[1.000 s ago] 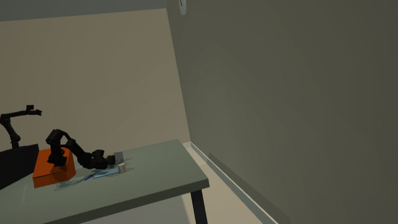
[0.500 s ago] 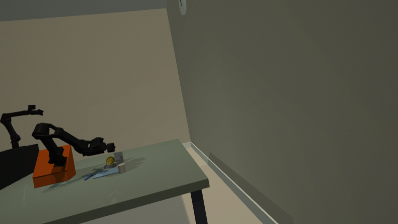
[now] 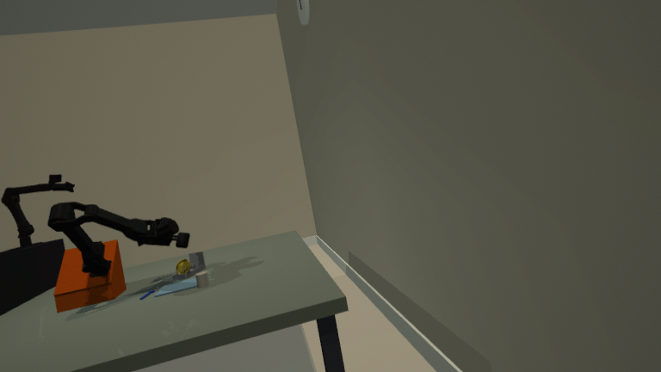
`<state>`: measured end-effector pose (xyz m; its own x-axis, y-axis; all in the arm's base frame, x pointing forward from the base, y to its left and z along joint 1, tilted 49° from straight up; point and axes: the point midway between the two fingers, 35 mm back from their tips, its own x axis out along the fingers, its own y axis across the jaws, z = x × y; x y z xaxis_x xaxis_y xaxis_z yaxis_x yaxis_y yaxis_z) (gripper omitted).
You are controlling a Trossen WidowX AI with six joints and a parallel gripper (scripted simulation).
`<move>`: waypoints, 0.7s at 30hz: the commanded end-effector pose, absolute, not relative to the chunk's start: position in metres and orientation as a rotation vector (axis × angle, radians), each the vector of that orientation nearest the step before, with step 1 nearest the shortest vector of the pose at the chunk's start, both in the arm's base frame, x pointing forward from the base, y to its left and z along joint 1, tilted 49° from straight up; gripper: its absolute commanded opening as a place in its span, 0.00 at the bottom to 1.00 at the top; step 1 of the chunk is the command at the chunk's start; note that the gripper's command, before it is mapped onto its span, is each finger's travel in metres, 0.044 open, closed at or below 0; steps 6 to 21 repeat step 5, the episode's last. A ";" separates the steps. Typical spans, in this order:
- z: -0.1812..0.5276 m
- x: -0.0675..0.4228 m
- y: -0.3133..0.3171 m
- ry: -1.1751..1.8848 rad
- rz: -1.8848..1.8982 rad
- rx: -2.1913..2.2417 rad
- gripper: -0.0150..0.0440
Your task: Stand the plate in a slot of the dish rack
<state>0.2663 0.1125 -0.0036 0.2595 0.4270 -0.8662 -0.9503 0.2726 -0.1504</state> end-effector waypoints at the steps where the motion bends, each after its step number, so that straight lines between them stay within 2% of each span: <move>1: -0.006 0.263 0.113 0.926 1.036 -0.758 0.93; 5: -0.007 0.256 0.114 1.058 0.976 -0.726 0.93; 21: -0.007 0.256 0.114 1.058 0.976 -0.726 0.93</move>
